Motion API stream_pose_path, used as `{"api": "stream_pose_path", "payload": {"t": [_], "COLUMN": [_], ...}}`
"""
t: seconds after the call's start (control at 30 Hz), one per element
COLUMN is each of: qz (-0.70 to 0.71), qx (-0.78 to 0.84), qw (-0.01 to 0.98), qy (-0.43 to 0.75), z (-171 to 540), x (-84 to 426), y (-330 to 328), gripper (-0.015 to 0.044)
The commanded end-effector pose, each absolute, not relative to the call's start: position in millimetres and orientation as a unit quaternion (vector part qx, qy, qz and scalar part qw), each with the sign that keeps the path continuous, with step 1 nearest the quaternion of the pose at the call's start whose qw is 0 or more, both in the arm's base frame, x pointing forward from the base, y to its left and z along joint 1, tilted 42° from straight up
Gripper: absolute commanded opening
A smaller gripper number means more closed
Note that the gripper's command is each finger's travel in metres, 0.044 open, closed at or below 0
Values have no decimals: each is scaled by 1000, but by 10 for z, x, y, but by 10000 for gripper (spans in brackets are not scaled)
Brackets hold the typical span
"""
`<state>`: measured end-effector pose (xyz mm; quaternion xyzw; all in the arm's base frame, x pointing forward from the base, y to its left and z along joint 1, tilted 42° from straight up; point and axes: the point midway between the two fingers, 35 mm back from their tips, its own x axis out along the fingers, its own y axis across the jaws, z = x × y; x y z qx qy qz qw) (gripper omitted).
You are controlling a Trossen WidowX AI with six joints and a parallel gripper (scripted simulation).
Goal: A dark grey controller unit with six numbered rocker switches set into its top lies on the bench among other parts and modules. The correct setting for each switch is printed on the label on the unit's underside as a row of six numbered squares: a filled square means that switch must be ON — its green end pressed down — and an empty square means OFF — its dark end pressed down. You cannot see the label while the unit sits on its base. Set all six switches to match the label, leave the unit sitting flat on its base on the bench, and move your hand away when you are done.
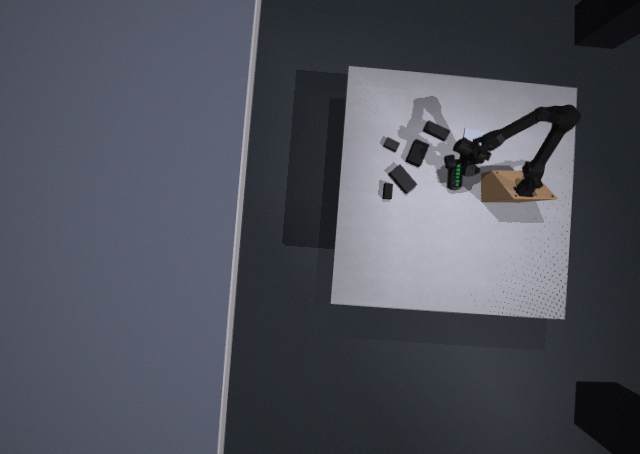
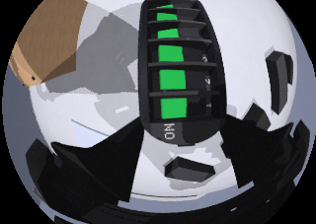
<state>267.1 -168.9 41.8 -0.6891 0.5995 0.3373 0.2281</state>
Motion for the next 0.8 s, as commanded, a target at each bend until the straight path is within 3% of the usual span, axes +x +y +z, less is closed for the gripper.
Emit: {"api": "stream_pose_path", "payload": {"t": [0.0,0.77], "qz": [337,336], "qx": [-690,-690], "qw": [227,227], "qy": [599,599], "z": [413,306], "x": [2684,2693], "y": [-1726,-1836], "gripper": [335,335]}}
